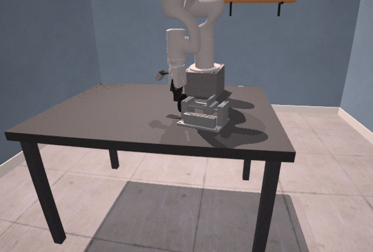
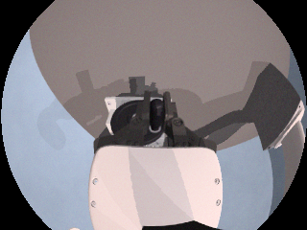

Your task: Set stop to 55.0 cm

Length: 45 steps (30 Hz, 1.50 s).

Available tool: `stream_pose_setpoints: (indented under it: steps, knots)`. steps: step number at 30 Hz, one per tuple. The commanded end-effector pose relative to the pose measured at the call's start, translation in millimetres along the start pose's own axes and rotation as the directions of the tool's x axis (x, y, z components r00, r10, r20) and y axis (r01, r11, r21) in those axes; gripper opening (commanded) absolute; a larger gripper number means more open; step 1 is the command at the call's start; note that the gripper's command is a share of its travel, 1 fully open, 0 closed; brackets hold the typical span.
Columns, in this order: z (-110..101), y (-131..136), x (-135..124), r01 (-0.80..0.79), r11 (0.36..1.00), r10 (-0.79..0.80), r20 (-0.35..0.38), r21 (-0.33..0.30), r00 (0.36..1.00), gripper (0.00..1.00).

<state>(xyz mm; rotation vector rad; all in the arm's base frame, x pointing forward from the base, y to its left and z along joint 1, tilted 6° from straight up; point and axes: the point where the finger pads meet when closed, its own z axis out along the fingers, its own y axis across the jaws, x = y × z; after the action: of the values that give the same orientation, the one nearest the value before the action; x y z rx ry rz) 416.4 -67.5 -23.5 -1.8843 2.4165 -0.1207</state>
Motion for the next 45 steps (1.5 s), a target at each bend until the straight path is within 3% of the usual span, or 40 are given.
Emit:
stream_pose_setpoints:
  steps: [1,45]
  knots:
    - [-3.2,-3.4,-0.1,0.0,1.0,0.0,0.0,0.002,1.0,0.06]
    - [-8.8,-10.1,-0.1,0.0,1.0,0.0,0.0,0.002,1.0,0.06]
